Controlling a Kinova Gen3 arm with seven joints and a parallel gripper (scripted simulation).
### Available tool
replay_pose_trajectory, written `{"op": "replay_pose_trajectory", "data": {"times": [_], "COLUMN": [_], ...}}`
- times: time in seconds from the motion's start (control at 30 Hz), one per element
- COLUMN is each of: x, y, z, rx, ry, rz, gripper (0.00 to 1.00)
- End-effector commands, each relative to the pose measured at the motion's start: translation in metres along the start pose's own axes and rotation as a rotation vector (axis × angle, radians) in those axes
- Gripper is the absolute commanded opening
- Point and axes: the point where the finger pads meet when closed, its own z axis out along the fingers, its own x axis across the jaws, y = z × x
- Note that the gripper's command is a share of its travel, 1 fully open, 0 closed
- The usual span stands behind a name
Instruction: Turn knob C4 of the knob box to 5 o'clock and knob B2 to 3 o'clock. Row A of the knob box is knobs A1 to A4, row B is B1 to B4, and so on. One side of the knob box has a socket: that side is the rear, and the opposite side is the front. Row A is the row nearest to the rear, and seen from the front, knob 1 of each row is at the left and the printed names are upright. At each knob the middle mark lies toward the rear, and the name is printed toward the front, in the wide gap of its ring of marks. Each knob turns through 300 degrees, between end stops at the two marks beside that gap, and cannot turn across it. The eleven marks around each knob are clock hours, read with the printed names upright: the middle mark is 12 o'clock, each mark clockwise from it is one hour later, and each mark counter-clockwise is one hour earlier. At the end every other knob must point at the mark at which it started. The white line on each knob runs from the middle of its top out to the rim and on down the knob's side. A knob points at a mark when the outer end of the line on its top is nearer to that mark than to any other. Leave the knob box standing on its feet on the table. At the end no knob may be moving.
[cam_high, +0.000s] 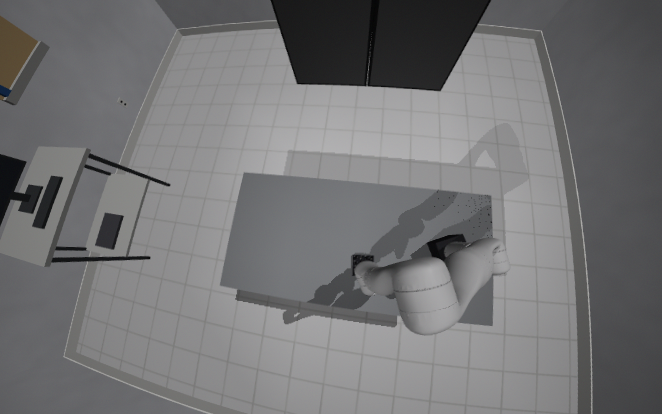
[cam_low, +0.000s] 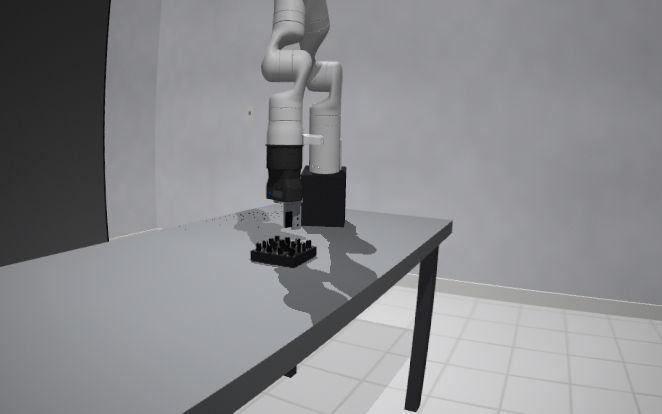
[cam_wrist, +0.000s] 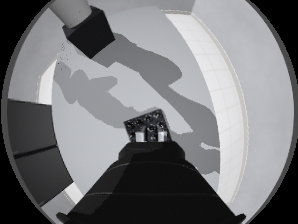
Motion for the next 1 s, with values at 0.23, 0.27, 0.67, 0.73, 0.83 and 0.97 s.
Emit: {"op": "replay_pose_trajectory", "data": {"times": [0.23,0.27,0.67,0.73,0.83,0.97], "x": [-0.002,-0.002,-0.006,-0.006,-0.007,-0.008], "y": [0.006,0.007,0.023,0.027,0.033,0.042], "z": [-0.002,-0.002,-0.007,-0.008,-0.01,-0.013], "rx": [0.002,0.003,0.006,0.005,0.004,0.002], "ry": [-0.004,-0.004,-0.01,-0.009,-0.008,-0.006], "rz": [0.157,0.189,0.592,0.679,0.805,0.955], "gripper": [0.46,0.46,0.46,0.46,0.46,0.46]}}
